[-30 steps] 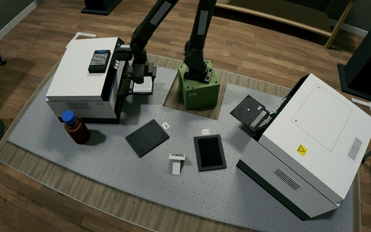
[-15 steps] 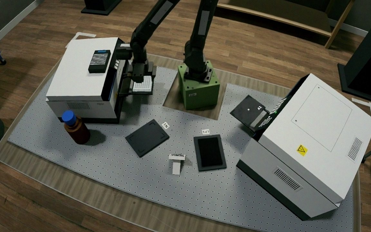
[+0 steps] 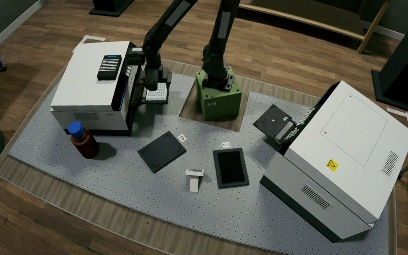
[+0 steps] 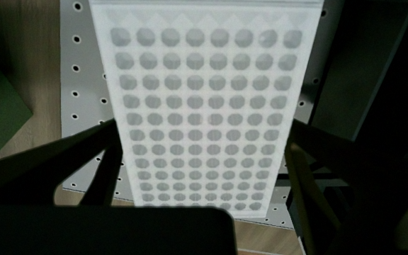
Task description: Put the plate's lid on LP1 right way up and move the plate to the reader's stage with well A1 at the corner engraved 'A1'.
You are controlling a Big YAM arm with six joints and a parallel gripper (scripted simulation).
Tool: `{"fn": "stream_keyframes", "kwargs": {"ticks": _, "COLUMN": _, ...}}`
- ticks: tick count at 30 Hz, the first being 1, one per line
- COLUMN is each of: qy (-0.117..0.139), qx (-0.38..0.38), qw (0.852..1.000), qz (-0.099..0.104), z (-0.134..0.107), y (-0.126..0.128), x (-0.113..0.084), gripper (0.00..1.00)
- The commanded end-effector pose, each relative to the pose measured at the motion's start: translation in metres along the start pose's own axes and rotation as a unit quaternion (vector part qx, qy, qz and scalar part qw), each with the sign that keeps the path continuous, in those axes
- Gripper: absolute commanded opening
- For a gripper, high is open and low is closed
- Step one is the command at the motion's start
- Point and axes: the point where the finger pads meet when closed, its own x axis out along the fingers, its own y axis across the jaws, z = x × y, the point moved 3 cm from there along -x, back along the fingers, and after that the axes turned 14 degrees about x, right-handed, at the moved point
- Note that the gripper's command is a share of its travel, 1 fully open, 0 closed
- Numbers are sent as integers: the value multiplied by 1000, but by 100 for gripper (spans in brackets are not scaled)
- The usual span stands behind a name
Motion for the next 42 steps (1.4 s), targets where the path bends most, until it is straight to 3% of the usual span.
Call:
{"fn": "stream_keyframes", "kwargs": {"ticks": 1, "qy": -7, "qx": 1, "qw": 999, "qz": -34, "z": 6, "y": -21, "x": -15, "gripper": 86}}
{"fn": "stream_keyframes", "kwargs": {"ticks": 7, "qy": -6, "qx": 1, "qw": 1000, "qz": -28, "z": 6, "y": -19, "x": -19, "gripper": 86}}
{"fn": "stream_keyframes", "kwargs": {"ticks": 16, "qy": -7, "qx": 0, "qw": 999, "qz": -35, "z": 7, "y": -24, "x": -27, "gripper": 86}}
{"fn": "stream_keyframes", "kwargs": {"ticks": 22, "qy": -7, "qx": 0, "qw": 999, "qz": -34, "z": 8, "y": -27, "x": -22, "gripper": 86}}
{"fn": "stream_keyframes", "kwargs": {"ticks": 28, "qy": -3, "qx": 0, "qw": 1000, "qz": -19, "z": 5, "y": -17, "x": -15, "gripper": 86}}
{"fn": "stream_keyframes", "kwargs": {"ticks": 42, "qy": -5, "qx": -1, "qw": 1000, "qz": -29, "z": 6, "y": -19, "x": -32, "gripper": 86}}
